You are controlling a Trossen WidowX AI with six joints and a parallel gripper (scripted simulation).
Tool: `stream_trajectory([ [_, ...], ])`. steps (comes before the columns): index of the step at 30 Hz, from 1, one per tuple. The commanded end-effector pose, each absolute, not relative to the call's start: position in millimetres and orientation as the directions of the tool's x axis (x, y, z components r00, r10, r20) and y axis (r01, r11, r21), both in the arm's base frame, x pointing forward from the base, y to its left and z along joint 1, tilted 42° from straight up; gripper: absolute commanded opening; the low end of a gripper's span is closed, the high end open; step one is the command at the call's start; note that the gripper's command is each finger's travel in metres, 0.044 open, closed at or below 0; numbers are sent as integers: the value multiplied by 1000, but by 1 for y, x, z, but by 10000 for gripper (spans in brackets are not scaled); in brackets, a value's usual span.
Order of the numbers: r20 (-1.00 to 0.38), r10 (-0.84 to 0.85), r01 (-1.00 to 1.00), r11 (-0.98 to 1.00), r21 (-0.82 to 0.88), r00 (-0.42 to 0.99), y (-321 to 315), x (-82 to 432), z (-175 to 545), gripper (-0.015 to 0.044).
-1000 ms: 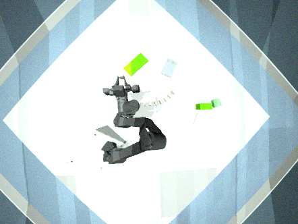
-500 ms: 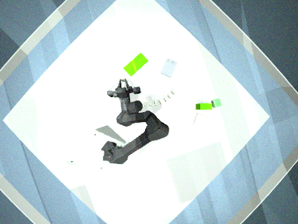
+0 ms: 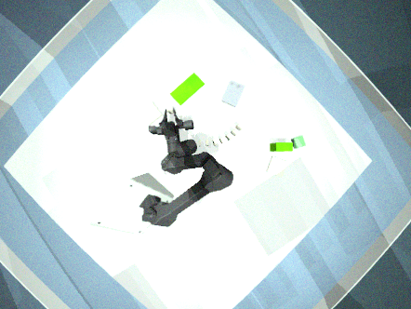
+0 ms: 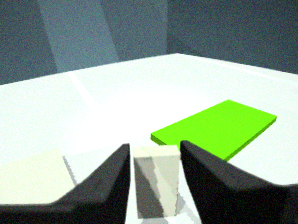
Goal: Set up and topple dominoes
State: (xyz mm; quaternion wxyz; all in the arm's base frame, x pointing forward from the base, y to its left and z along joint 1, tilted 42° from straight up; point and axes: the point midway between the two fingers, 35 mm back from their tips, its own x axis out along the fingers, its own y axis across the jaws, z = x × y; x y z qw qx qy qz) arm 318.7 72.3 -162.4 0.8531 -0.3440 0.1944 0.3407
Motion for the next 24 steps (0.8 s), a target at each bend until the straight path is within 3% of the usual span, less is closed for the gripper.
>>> stream_trajectory([
  [1,-563,451,-716,525,-460,693,73,319,-162,212],
  [10,-563,451,-716,525,-460,693,73,319,-162,440],
  [24,-571,446,-717,532,-451,689,109,324,-127,440],
])
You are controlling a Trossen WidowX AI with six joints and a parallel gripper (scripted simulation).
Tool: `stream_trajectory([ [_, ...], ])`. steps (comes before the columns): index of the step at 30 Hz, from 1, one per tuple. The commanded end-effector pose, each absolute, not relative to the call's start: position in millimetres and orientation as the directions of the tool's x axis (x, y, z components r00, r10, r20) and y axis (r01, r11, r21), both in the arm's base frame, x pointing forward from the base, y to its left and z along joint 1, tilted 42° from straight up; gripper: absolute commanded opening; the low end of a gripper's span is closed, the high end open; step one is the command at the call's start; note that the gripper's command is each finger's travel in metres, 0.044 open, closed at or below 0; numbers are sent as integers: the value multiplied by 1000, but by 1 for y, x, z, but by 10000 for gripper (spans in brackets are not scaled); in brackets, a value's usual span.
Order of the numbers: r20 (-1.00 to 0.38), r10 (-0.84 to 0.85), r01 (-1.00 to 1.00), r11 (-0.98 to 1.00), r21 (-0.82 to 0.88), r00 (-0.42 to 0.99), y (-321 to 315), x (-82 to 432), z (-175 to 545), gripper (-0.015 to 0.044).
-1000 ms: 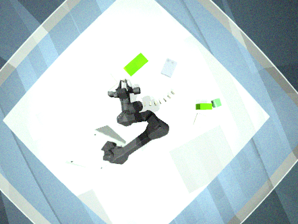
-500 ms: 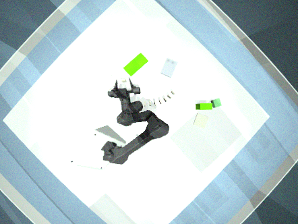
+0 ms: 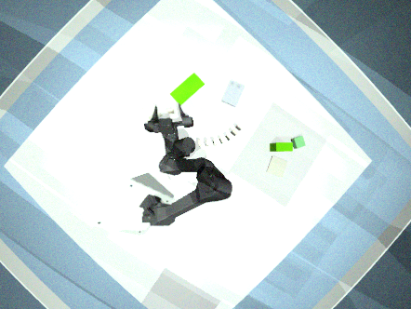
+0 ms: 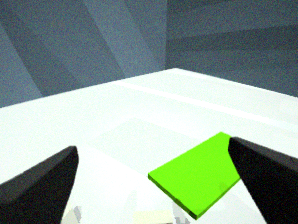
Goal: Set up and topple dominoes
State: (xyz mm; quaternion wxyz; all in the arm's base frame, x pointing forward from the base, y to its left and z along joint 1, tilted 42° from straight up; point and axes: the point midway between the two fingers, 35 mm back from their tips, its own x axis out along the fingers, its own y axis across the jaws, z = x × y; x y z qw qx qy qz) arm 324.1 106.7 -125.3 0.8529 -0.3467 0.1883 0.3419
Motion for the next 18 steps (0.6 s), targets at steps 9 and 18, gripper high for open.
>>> stream_trajectory([
  [9,-778,307,-770,548,-327,549,149,363,-177,440],
  [18,-969,-67,-742,632,-226,238,156,362,-203,440],
])
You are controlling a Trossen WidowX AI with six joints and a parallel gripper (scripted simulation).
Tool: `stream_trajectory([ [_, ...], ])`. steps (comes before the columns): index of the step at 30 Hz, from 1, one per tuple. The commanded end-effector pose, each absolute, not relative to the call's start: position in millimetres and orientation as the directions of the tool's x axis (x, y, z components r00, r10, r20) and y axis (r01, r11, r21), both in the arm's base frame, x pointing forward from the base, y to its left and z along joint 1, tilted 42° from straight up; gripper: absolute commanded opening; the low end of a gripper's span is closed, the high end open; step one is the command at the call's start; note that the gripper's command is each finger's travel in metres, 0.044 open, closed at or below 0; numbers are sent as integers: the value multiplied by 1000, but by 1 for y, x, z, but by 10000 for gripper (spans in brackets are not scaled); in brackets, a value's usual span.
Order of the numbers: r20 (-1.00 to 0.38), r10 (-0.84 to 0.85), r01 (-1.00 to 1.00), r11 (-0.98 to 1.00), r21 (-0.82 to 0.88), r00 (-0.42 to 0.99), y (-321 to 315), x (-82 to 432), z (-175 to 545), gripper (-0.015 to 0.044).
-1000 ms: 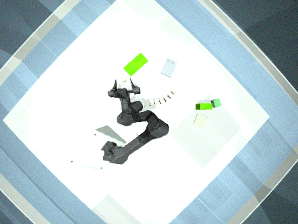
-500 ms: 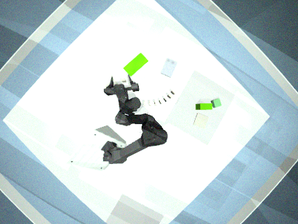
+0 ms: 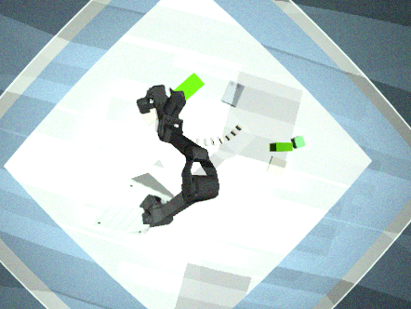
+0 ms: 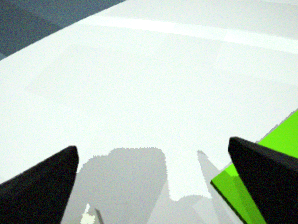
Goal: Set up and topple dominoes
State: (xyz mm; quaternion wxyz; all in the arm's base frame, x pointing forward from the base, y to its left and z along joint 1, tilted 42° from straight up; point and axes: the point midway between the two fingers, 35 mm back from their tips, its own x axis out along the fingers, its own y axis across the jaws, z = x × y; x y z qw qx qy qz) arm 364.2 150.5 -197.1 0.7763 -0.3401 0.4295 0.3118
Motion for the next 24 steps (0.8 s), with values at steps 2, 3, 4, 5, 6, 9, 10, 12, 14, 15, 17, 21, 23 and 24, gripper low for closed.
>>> stream_trajectory([
  [2,-971,-164,-726,646,-238,173,155,360,-198,440],
  [3,-966,-209,-717,650,-252,149,155,360,-194,440],
  [4,-959,-242,-705,655,-271,144,157,363,-190,440],
  [5,-954,-274,-702,655,-281,126,156,362,-186,440],
  [6,-946,-305,-698,654,-291,109,156,361,-182,440],
  [9,-915,-398,-691,644,-327,63,155,357,-168,440],
  [10,-902,-428,-690,638,-341,50,154,357,-162,440],
  [12,-873,-487,-682,626,-377,36,156,357,-148,440],
  [14,-838,-545,-686,605,-403,11,154,354,-135,440],
  [15,-819,-574,-689,593,-416,1,154,352,-128,440],
  [17,-776,-630,-702,564,-434,-25,150,347,-113,440],
  [21,-752,-658,-710,547,-443,-37,149,345,-106,440],
  [23,-752,-658,-710,547,-443,-37,149,345,-106,440],
  [24,-752,-658,-710,547,-443,-37,149,345,-106,440],
])
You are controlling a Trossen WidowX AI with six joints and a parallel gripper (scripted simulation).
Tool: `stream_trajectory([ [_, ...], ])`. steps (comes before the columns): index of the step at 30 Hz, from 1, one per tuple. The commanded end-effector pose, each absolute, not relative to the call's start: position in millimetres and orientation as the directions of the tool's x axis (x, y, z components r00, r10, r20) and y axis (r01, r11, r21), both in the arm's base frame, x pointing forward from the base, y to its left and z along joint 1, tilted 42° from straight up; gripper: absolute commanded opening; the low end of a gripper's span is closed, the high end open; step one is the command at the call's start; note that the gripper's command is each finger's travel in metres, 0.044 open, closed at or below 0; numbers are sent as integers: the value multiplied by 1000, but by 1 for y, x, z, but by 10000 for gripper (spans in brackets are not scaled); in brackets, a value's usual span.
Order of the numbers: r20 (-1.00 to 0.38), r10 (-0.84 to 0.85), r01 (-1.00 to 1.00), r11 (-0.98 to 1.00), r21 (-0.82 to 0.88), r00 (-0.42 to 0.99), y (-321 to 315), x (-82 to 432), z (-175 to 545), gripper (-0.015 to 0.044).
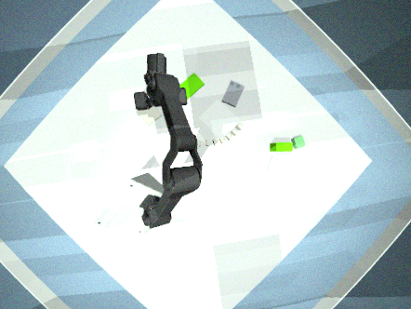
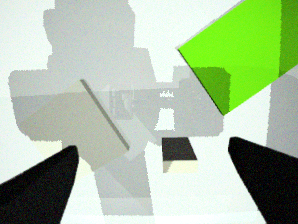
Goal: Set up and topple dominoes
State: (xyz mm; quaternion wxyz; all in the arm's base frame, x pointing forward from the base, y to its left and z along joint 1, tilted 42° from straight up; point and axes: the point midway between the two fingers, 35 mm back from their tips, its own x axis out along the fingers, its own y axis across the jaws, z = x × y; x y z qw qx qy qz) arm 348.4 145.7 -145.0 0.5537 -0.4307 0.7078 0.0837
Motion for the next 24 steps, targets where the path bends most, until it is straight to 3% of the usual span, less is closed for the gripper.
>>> stream_trajectory([
  [1,-752,-658,-710,547,-443,-37,149,345,-106,440],
  [24,-751,-660,-710,546,-445,-37,100,342,-160,440],
])
